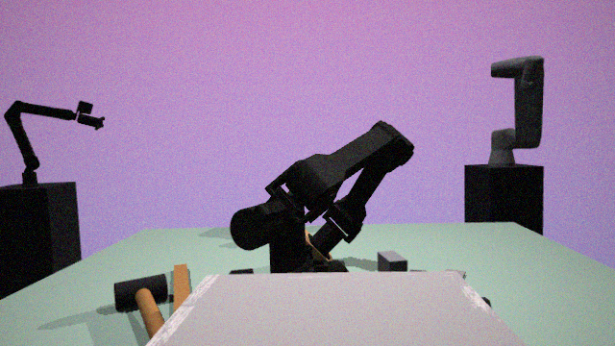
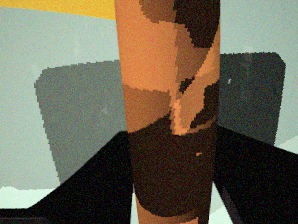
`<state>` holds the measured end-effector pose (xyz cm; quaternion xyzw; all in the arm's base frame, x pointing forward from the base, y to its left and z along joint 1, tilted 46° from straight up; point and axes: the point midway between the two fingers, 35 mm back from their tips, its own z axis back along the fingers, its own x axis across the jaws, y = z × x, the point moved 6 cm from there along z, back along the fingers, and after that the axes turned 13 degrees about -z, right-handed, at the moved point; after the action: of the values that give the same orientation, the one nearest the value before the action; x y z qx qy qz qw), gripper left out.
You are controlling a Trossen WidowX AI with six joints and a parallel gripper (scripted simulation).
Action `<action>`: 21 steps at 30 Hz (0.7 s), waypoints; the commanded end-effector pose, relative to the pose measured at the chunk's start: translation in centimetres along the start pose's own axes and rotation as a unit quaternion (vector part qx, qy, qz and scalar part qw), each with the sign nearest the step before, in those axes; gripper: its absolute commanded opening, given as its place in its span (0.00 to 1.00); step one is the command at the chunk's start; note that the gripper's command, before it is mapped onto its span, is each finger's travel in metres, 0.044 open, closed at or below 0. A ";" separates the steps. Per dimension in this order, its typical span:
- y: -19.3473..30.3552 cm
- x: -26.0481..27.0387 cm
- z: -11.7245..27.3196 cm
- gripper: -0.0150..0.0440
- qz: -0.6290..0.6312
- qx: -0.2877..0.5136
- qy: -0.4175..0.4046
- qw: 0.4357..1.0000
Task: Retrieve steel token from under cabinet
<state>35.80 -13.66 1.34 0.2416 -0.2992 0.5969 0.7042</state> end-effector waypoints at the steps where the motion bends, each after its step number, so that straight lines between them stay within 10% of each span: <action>1: 0.5 0.0 -0.1 0.25 0.003 0.001 0.000 1.000; 21: 2.5 -0.7 -0.1 0.25 0.003 0.002 0.000 1.000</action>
<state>33.61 -13.79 0.79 0.2416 -0.2987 0.5969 0.7044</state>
